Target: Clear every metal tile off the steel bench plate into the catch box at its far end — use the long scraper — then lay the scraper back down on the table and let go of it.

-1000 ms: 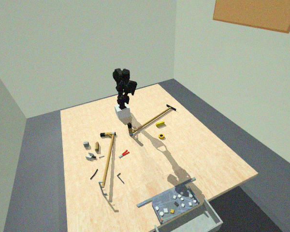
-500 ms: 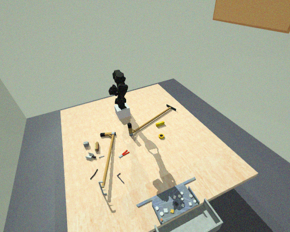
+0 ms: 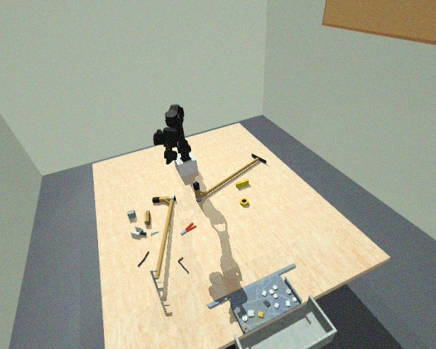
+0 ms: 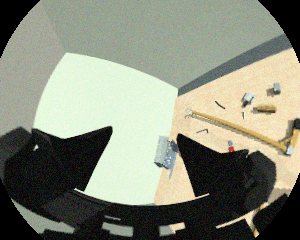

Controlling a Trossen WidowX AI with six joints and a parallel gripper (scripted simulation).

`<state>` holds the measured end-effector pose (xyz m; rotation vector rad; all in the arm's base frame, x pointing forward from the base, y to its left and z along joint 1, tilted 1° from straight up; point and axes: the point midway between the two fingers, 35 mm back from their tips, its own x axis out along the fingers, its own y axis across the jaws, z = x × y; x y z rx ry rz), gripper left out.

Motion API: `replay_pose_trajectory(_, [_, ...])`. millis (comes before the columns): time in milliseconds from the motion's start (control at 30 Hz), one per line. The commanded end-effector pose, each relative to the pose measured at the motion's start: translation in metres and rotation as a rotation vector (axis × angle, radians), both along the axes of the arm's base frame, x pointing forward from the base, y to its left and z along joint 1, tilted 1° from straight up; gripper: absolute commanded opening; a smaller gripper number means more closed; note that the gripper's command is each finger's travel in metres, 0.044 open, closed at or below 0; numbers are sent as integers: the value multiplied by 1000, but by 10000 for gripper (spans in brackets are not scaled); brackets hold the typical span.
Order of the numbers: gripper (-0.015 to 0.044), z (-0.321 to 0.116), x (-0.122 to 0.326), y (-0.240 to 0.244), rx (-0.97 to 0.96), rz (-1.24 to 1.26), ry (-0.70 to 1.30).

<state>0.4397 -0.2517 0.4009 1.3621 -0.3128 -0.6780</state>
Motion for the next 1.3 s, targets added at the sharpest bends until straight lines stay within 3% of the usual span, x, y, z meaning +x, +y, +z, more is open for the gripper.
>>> replay_pose_trajectory(0, [440,2,-5,-19,20,-50,-40])
replay_pose_trajectory(1267, [440,-8,-89,-191,151,-461,-373])
